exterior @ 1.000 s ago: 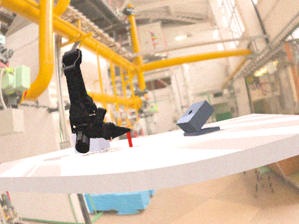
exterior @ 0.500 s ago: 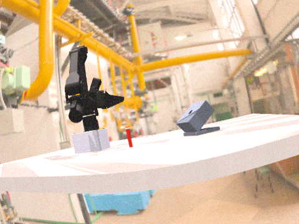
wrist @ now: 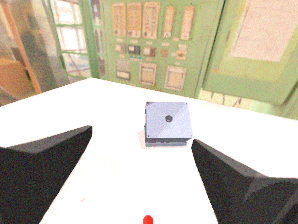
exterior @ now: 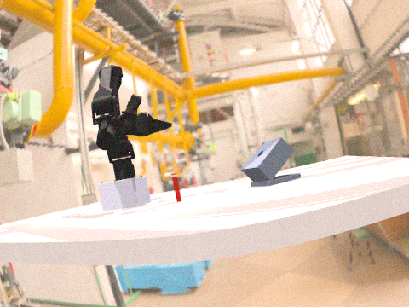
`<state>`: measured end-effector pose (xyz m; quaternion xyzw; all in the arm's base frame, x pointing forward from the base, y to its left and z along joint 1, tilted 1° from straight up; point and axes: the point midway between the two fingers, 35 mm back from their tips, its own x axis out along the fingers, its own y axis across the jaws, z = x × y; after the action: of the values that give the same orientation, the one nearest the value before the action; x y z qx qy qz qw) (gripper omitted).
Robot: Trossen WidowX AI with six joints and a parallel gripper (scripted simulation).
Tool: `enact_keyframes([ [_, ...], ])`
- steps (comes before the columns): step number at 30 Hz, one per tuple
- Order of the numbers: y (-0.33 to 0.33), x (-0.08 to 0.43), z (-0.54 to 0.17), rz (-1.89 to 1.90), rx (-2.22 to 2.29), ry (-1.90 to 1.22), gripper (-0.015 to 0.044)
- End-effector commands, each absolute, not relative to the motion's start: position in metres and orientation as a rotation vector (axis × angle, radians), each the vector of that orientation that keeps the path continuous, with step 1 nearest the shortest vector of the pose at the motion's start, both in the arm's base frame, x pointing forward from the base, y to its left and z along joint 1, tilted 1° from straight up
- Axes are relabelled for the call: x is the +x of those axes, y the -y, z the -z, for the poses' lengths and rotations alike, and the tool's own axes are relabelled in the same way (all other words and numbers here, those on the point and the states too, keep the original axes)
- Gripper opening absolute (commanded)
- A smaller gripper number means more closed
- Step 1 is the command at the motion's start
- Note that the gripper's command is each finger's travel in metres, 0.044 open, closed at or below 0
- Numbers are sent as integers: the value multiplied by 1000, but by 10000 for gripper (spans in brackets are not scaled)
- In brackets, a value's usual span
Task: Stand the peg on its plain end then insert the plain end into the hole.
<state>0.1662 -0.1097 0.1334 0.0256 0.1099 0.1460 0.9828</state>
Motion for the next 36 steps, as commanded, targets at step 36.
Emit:
enact_keyframes([
  [36,94,169,-63,-439,-4,-1381,440],
])
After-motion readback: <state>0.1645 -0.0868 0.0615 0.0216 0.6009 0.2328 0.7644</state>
